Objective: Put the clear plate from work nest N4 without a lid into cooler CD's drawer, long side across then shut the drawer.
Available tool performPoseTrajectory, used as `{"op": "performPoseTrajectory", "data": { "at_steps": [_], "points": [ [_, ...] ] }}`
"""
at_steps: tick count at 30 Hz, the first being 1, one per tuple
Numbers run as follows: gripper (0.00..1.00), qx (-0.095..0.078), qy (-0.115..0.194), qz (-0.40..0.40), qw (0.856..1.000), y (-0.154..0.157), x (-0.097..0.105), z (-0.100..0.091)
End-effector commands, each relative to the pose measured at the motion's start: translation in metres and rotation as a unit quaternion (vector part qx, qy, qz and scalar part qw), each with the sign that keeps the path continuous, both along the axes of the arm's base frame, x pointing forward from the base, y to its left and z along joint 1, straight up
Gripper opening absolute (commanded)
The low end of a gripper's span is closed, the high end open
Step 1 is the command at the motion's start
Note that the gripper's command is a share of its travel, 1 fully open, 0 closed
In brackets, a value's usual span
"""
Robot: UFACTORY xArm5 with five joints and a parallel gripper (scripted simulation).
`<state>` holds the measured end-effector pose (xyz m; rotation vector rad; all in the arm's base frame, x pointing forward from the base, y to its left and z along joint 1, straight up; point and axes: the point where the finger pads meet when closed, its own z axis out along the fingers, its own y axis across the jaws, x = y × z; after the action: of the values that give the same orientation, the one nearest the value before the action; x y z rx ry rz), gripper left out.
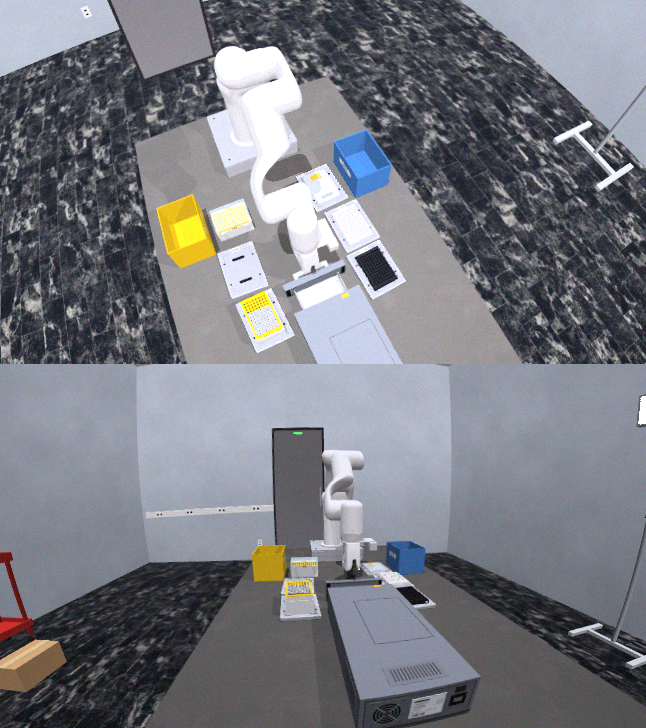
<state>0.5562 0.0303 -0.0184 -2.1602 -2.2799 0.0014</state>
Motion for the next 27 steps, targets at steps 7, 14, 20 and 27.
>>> {"op": "performPoseTrajectory", "data": {
  "at_steps": [7,14,20,27],
  "points": [
    [0.0,0.0,-0.003,0.0,1.0,0.001,0.016,0.002],
    [0.0,0.0,-0.003,0.0,1.0,0.001,0.026,0.002],
    [0.0,0.0,-0.003,0.0,1.0,0.002,0.033,0.002],
    [0.0,0.0,-0.003,0.0,1.0,0.002,0.041,0.002]
  ]
}}
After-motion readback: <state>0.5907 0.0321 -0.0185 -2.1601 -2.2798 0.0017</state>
